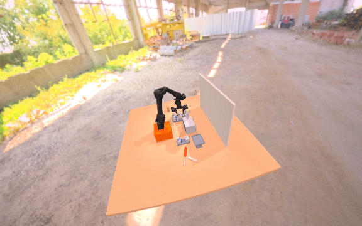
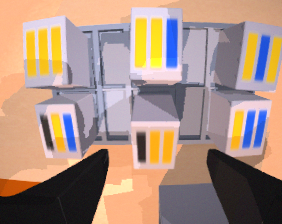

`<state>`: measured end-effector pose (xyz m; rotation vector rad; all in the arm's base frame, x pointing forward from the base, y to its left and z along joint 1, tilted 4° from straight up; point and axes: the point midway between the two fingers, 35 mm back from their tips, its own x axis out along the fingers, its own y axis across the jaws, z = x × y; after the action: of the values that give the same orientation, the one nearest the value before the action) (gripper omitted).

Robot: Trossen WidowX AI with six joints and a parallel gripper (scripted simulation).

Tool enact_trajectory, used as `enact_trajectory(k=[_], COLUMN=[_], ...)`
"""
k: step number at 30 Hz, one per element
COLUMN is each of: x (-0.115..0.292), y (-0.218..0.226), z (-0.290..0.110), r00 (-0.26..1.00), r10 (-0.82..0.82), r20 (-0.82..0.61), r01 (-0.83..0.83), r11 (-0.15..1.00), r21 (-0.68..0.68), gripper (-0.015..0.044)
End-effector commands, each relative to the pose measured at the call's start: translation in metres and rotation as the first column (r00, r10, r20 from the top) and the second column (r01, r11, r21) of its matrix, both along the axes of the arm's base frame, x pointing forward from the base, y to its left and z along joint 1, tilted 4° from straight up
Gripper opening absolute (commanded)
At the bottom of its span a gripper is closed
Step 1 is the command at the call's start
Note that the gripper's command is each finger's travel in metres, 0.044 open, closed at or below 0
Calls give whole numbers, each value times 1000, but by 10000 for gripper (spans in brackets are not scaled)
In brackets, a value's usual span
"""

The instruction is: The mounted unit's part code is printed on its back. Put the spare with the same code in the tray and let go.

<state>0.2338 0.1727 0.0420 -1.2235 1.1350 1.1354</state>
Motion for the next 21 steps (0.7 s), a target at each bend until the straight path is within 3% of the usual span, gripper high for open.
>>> enact_trajectory(k=[1, 21], x=[0, 4], y=[-1, -1], z=[-7, -40], r00=[1000, 1000], r10=[6, 6], r20=[-1, -1], r01=[-6, -6], r11=[1000, 1000], r21=[-7, -7], gripper=[300, 300])
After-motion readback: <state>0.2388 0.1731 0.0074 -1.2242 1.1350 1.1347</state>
